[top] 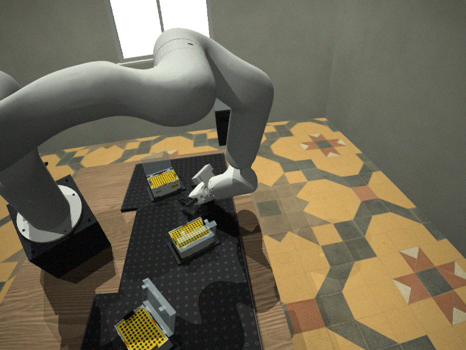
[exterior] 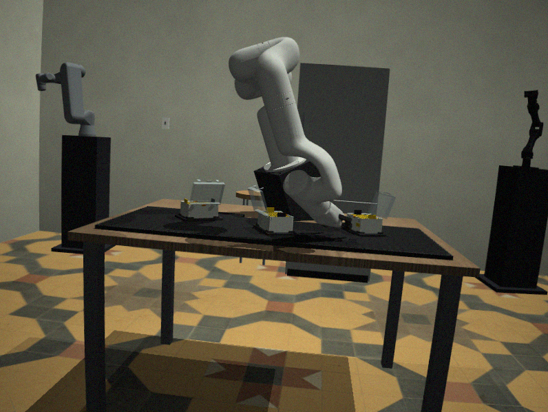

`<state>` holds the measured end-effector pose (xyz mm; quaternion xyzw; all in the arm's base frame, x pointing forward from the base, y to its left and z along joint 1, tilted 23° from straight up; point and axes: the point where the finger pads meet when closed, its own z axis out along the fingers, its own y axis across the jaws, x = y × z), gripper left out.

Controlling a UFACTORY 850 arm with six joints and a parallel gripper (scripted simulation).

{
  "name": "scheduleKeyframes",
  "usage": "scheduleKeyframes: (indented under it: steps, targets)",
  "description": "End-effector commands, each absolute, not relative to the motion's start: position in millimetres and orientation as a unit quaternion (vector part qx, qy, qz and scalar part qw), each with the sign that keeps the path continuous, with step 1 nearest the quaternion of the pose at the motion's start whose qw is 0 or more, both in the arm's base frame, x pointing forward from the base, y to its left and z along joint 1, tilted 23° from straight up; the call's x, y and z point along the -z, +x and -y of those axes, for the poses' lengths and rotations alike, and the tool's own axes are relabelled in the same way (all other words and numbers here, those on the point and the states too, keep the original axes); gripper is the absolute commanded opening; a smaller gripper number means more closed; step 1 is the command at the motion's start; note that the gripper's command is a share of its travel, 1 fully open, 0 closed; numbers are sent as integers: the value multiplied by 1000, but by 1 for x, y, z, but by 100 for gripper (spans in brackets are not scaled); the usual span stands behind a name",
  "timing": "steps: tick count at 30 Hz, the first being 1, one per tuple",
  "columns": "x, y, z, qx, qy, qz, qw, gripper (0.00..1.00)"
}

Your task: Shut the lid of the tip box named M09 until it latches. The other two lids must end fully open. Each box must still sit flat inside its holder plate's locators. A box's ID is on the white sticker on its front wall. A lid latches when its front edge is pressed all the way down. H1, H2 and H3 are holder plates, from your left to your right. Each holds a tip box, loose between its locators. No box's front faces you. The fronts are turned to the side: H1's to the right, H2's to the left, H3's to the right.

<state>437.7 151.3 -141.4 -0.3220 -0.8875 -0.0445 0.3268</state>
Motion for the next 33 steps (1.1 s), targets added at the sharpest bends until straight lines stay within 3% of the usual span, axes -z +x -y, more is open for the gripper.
scheduleKeyframes:
  steps: [1,33]
  targets:
    - [133,437,-154,45,-322,888,326,100]
    - [0,404,-202,45,-322,888,326,100]
